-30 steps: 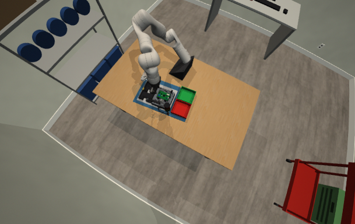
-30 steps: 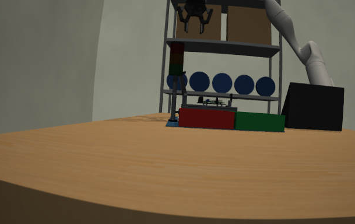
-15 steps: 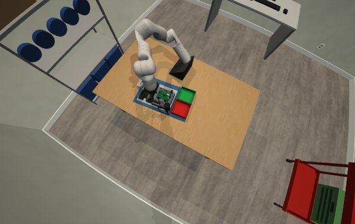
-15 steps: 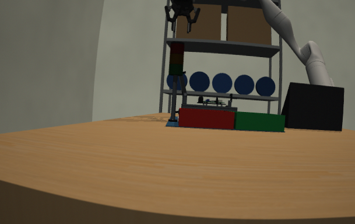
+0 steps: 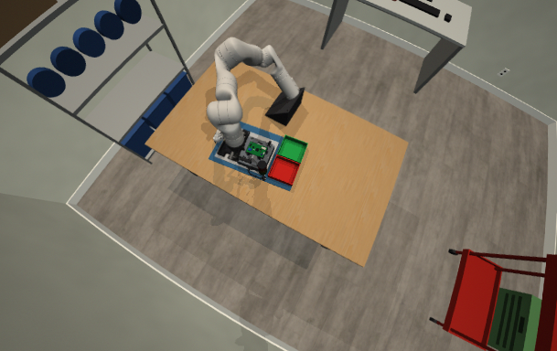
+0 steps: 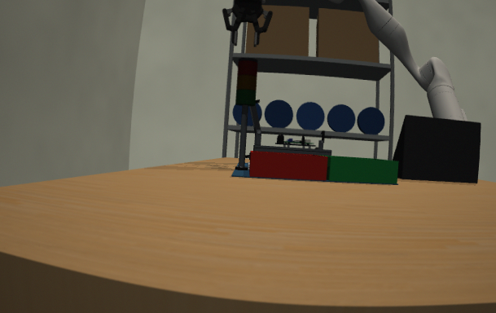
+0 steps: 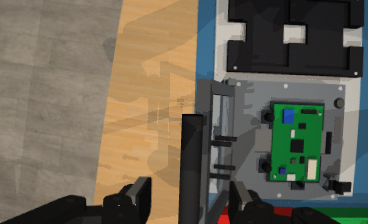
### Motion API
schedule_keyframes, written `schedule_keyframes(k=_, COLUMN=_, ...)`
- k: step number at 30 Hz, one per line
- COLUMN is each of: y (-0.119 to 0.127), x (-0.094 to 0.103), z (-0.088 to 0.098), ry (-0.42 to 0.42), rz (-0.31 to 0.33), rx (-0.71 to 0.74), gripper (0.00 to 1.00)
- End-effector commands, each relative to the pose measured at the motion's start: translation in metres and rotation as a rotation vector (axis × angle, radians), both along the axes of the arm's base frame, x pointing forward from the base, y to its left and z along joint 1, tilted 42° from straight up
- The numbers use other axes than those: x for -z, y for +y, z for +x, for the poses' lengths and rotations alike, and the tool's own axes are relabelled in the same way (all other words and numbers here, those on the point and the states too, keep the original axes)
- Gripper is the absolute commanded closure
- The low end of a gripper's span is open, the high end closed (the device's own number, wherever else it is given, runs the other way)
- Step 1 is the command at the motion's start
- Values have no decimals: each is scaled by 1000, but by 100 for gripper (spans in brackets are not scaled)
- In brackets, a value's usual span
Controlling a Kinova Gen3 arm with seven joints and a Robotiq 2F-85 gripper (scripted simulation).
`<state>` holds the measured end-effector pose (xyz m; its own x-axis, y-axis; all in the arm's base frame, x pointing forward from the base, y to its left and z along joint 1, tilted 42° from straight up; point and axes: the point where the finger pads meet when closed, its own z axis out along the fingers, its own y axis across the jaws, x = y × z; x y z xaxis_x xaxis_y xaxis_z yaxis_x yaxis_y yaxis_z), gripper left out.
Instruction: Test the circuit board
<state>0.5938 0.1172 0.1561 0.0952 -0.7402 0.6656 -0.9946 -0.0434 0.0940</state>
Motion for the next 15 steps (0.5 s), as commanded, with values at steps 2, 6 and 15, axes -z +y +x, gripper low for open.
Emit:
schedule_keyframes(k=2, y=1, x=1, z=1, ry=0, rz=0, rx=-1, gripper=50)
schedule_keyframes(k=6, y=1, x=1, z=1, ry=0, rz=0, rx=-1, gripper=50)
schedule_keyframes(k=15, y=-2, x=4, z=1, ry=0, rz=0, rx=-1, gripper=50)
